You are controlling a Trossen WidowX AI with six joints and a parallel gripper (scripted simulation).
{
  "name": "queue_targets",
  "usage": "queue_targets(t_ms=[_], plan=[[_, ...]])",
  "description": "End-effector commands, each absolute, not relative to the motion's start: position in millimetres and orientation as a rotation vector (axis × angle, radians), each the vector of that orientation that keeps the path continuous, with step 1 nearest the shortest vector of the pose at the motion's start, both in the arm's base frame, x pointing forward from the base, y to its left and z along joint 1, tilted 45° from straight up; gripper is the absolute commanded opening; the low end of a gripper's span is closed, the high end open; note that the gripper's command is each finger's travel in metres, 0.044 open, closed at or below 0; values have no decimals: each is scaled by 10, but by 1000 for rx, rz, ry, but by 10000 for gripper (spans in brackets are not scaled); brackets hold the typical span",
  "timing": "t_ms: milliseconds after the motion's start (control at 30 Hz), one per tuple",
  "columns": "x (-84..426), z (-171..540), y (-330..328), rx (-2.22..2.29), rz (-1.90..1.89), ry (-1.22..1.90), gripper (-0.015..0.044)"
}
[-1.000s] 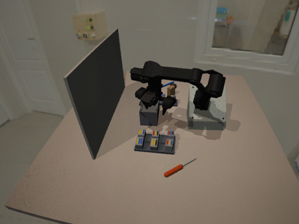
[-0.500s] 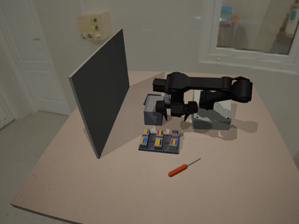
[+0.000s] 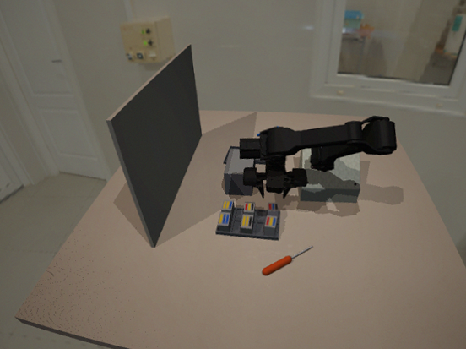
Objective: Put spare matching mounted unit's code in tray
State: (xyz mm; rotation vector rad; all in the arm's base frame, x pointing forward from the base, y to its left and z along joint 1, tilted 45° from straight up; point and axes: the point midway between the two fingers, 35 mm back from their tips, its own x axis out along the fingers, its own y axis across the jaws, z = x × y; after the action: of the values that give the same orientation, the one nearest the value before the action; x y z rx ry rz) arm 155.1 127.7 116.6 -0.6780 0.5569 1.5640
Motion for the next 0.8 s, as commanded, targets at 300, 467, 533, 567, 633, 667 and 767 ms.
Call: queue_targets(t_ms=[300, 467, 533, 567, 633, 667, 767], plan=[[1556, 1013, 1402, -677, 1567, 567, 300], [1561, 953, 1459, -679, 1567, 568, 300], [1563, 929, 1482, -679, 1567, 568, 300], [1563, 918, 1494, -680, 1567, 568, 300], [1563, 895, 1518, -680, 1567, 568, 300], [1563, 883, 1530, -680, 1567, 568, 300], [1561, 850, 1566, -680, 1566, 568, 300]])
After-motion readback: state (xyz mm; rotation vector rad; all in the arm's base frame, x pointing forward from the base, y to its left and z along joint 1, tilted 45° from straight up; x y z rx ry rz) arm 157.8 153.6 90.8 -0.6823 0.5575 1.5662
